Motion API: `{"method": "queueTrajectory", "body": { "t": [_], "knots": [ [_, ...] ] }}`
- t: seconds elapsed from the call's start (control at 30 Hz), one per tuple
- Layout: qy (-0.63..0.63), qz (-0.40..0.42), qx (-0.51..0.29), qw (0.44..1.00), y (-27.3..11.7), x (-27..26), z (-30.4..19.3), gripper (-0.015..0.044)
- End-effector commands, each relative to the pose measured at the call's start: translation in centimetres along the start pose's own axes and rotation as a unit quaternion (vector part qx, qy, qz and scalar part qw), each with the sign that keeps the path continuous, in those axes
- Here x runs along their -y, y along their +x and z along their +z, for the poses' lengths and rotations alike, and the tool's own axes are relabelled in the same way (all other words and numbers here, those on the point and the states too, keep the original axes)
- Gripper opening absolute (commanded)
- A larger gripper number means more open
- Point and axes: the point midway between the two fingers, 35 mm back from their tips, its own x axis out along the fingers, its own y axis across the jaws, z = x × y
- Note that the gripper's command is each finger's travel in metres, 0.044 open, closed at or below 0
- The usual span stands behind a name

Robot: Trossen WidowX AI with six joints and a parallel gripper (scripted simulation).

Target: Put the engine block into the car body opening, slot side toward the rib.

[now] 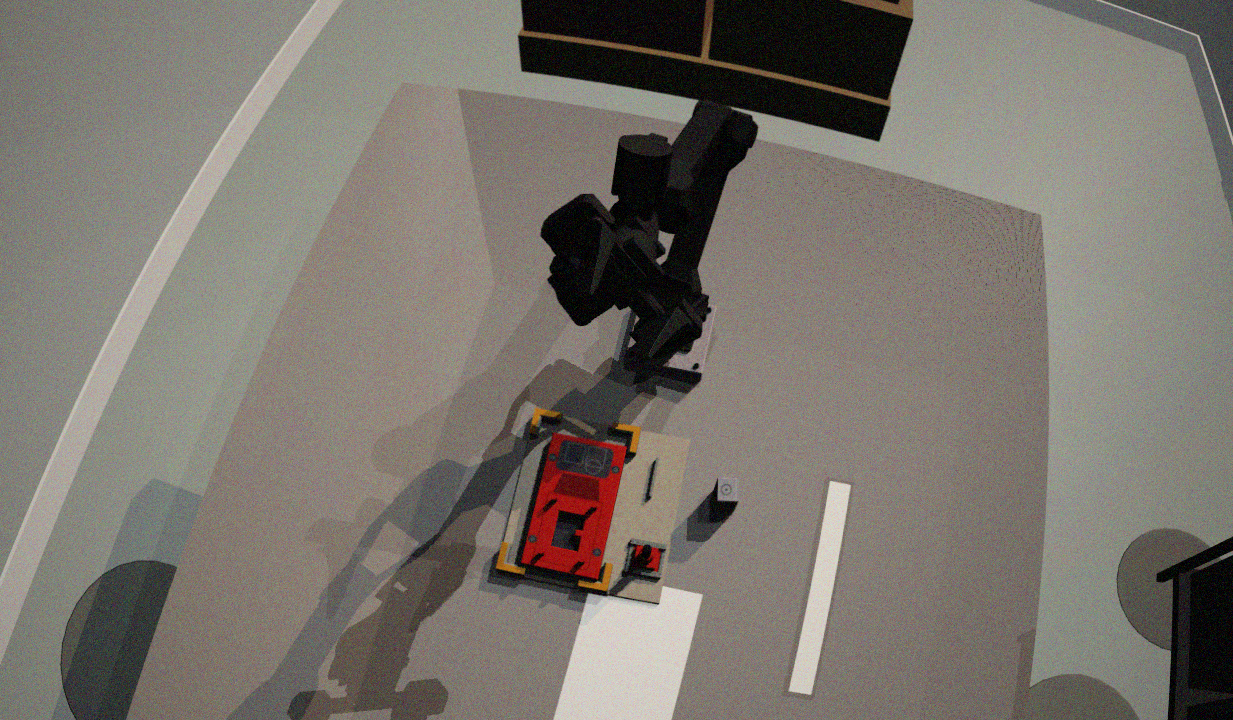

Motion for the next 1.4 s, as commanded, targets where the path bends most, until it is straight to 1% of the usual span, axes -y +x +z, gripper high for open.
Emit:
{"method": "queueTrajectory", "body": {
  "t": [0.0, 0.03, 0.37, 0.7, 1.03, 1.37],
  "knots": [
    [0.000, 0.000, 0.000, 1.000, 0.0, 0.0, 0.0, 0.0426],
    [-0.002, -0.001, 0.001, 1.000, 0.0, 0.0, 0.0, 0.0440],
    [-0.090, -0.053, 0.031, 0.994, 1.4, 2.3, 1.8, 0.0440],
    [-0.187, -0.119, 0.050, 0.974, 2.5, 5.0, 3.4, 0.0440],
    [-0.283, -0.190, 0.049, 0.939, 3.1, 8.1, 4.8, 0.0440],
    [-0.376, -0.264, 0.031, 0.888, 3.3, 11.3, 6.0, 0.0440]
  ]
}}
